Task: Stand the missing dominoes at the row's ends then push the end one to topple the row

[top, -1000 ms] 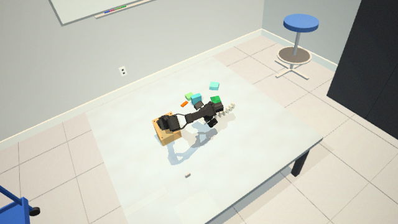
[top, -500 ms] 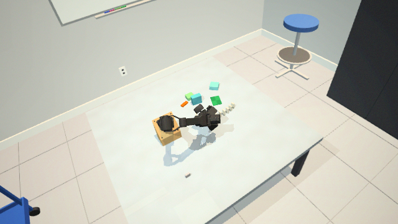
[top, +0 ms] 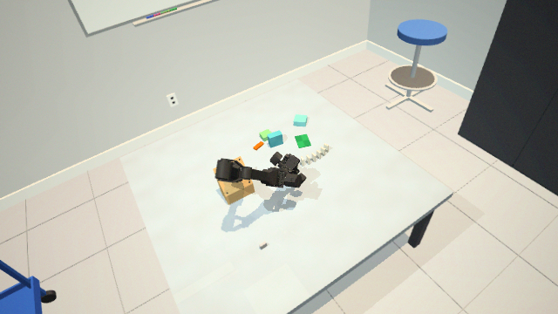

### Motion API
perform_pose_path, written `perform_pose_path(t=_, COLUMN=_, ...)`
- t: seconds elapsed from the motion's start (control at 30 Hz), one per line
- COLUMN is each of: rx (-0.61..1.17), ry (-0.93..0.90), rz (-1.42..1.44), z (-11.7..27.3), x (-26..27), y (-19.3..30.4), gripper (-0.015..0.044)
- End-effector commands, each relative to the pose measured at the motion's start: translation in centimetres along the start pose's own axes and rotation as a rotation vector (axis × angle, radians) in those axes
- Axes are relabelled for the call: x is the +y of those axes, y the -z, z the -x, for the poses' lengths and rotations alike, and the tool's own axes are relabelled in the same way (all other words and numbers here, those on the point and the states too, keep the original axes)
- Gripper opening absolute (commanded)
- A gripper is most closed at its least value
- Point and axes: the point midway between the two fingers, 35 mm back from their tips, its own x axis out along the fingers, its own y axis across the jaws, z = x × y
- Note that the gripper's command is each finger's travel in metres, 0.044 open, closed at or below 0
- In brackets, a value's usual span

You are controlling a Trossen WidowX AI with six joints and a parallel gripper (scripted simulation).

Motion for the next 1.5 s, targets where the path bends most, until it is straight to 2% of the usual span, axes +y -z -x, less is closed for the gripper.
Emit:
perform_pose_path(t=0.0, rx=-0.108, ry=0.035, rz=0.084, z=1.1, x=-0.2, y=-0.4, gripper=0.0107)
perform_pose_path(t=0.53, rx=-0.415, ry=0.189, rz=0.459, z=5.4, x=0.7, y=-1.1, gripper=0.0107)
perform_pose_path(t=1.47, rx=-0.414, ry=0.188, rz=0.464, z=5.1, x=0.1, y=-0.6, gripper=0.0107)
